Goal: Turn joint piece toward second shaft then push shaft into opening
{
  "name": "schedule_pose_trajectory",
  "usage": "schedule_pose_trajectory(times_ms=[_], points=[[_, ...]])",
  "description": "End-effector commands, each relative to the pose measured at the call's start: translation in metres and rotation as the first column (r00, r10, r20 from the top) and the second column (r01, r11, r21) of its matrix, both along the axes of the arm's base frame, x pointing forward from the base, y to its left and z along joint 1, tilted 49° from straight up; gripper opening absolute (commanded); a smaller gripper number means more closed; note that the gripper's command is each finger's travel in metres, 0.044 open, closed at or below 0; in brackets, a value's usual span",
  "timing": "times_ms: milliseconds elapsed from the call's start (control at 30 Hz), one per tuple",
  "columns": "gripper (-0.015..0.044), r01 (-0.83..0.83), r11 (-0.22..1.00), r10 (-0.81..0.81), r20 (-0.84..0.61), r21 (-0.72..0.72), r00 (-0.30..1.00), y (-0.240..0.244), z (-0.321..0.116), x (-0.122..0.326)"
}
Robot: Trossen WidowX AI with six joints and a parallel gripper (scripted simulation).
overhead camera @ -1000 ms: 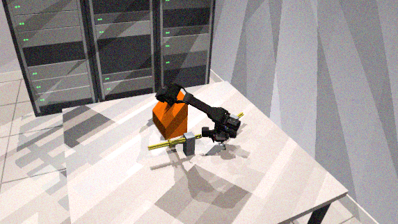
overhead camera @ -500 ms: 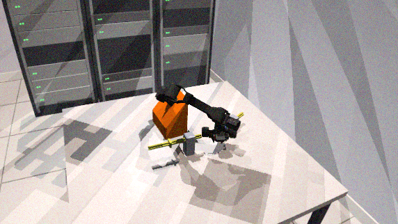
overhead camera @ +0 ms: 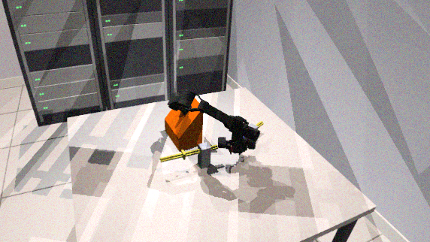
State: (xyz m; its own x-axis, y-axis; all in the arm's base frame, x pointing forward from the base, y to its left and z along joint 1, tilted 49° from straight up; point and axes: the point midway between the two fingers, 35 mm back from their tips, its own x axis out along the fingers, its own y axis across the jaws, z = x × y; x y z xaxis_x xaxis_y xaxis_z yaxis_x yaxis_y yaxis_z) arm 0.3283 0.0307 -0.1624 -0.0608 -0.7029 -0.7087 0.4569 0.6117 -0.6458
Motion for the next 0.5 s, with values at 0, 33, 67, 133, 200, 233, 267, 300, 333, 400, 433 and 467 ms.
schedule_pose_trajectory(times_ms=[0,33,67,133,200,233,267,300,333,400,433,467], points=[[0.0147,0.0,1.0,0.0,0.0,0.0,1.0,0.0,0.0,0.0],[0.0147,0.0,1.0,0.0,0.0,0.0,1.0,0.0,0.0,0.0],[0.0147,0.0,1.0,0.0,0.0,0.0,1.0,0.0,0.0,0.0],[0.0147,0.0,1.0,0.0,0.0,0.0,1.0,0.0,0.0,0.0],[0.0121,0.0,1.0,0.0,0.0,0.0,1.0,0.0,0.0,0.0],[0.0094,0.0,1.0,0.0,0.0,0.0,1.0,0.0,0.0,0.0],[0.0068,0.0,1.0,0.0,0.0,0.0,1.0,0.0,0.0,0.0],[0.0042,0.0,1.0,0.0,0.0,0.0,1.0,0.0,0.0,0.0],[0.0016,0.0,1.0,0.0,0.0,0.0,1.0,0.0,0.0,0.0],[0.0,0.0,1.0,0.0,0.0,0.0,1.0,0.0,0.0,0.0],[0.0,0.0,1.0,0.0,0.0,0.0,1.0,0.0,0.0,0.0],[0.0,0.0,1.0,0.0,0.0,0.0,1.0,0.0,0.0,0.0]])
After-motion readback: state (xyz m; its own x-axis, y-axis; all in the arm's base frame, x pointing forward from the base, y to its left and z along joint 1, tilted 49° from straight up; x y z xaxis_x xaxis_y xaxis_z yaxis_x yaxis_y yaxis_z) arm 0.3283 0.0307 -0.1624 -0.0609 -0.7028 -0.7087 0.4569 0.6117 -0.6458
